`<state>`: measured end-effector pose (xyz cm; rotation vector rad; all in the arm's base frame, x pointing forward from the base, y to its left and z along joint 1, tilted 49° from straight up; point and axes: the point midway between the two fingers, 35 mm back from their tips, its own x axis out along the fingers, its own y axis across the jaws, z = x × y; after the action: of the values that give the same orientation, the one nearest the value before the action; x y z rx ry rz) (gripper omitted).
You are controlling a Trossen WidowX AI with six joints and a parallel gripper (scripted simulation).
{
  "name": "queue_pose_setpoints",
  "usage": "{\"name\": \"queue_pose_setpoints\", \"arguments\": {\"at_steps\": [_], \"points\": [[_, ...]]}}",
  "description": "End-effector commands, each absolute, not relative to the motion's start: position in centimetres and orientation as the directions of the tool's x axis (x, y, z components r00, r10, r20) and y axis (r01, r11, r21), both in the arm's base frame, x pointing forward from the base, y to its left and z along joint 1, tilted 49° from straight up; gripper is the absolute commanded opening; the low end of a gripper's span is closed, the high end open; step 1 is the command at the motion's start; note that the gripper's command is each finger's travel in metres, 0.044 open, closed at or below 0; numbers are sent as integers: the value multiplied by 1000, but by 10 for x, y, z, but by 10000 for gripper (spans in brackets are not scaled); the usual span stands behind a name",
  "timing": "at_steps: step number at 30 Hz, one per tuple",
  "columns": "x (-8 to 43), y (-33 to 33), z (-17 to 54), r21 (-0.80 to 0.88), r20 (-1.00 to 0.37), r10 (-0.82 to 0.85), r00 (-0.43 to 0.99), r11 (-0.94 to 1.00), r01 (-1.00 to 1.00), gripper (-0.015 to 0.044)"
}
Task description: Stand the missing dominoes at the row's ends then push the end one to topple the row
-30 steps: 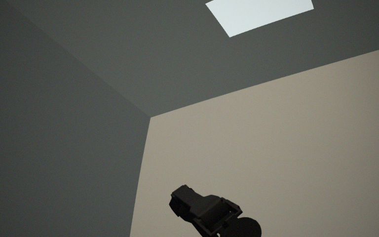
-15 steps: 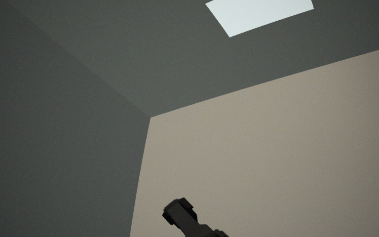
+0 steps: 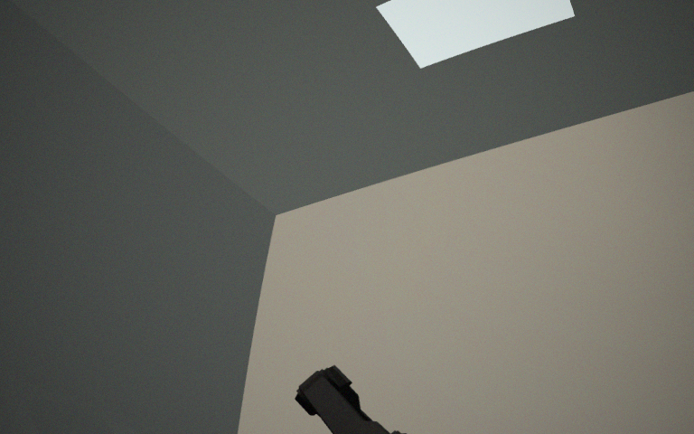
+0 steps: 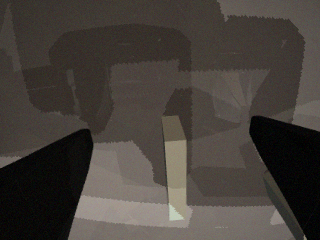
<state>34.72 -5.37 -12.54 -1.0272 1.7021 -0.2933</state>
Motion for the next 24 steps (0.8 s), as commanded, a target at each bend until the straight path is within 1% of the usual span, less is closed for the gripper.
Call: {"name": "queue_pose_setpoints", "arguments": {"at_steps": [1,13,20,24], "points": [[346,-54,-126,-638,-657,-752,-52,591,-493,335],[346,-54,-126,-638,-657,-752,-52,591,-493,23],[346,-52,-125,-638,-657,-752,-52,591,-493,23],[351,-22,-101,-638,-658,-751,-51,593,-492,23]]}}
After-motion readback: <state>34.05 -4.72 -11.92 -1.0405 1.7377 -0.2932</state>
